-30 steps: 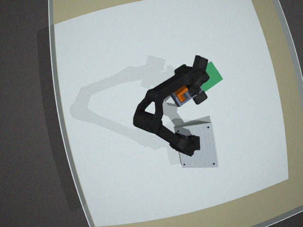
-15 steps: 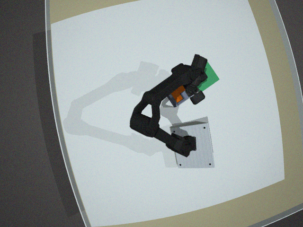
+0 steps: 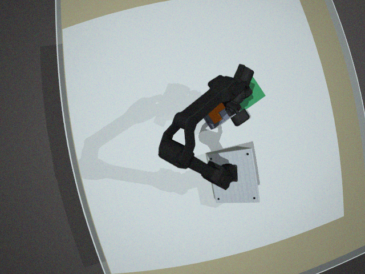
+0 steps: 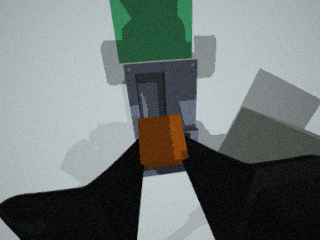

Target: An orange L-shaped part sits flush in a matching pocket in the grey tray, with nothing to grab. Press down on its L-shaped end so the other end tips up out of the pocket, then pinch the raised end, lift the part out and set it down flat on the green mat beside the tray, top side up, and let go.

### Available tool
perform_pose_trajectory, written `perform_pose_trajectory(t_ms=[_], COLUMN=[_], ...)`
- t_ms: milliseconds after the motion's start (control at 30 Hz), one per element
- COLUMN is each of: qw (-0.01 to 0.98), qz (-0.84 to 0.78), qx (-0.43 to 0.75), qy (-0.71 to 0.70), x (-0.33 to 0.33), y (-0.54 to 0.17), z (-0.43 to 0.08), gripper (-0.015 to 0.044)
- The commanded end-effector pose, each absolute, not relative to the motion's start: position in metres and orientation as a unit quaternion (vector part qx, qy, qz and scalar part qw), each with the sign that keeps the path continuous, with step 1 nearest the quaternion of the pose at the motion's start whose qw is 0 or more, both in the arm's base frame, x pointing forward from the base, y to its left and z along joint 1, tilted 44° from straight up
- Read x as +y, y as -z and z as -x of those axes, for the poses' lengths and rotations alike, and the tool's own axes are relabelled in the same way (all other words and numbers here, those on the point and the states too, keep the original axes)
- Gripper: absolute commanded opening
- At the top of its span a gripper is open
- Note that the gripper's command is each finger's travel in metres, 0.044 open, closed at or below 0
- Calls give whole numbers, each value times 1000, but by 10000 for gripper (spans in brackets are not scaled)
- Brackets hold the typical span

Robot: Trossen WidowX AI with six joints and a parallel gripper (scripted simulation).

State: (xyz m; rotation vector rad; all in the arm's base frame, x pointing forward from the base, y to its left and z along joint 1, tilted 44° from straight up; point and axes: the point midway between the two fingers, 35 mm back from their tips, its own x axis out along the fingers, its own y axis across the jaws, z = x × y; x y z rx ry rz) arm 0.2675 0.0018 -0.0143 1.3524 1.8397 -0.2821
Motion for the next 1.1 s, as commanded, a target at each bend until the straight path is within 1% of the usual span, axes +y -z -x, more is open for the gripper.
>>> perform_pose_trajectory(t_ms=[0,567,1067], qw=[412,412,414], qz=[-536,-536,-536], qx=[728,728,728], qy=[112,112,112], x=[-3,-14,-45], y=[10,0,37], z=[-270,-271,-293], gripper=[0,0,0])
